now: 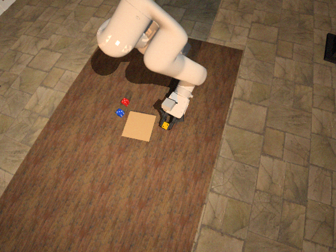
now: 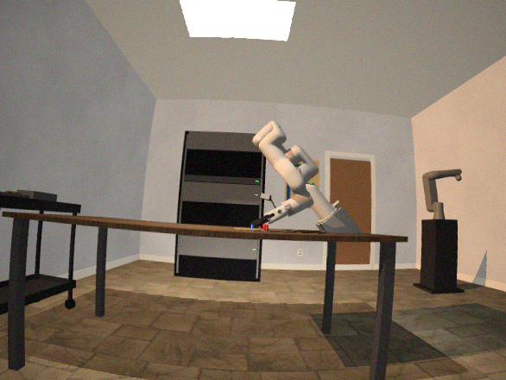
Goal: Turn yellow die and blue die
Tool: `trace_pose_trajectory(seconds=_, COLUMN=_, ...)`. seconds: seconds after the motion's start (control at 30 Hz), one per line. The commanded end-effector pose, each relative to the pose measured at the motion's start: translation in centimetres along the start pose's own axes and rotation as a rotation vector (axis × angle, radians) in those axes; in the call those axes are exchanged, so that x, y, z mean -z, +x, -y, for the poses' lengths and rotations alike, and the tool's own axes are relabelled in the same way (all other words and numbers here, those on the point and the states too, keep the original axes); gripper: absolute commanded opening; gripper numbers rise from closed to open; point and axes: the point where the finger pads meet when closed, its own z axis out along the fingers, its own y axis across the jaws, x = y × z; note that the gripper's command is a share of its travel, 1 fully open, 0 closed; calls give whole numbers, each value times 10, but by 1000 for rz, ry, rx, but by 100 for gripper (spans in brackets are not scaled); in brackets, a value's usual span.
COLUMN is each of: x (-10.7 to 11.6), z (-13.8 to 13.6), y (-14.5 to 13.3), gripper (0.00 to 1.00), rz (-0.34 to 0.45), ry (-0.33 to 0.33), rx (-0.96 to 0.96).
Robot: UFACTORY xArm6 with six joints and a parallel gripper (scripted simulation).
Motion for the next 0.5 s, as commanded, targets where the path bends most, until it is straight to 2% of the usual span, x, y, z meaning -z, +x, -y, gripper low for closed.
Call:
trace_pose_trajectory(seconds=0.0, x=-1, z=0, y=-1, gripper=27, rz=-1, ry=0, rx=-1)
trace_pose_trajectory(seconds=0.47, x=-4, z=0, y=-8, gripper=27, rz=-1, ry=0, rx=-1)
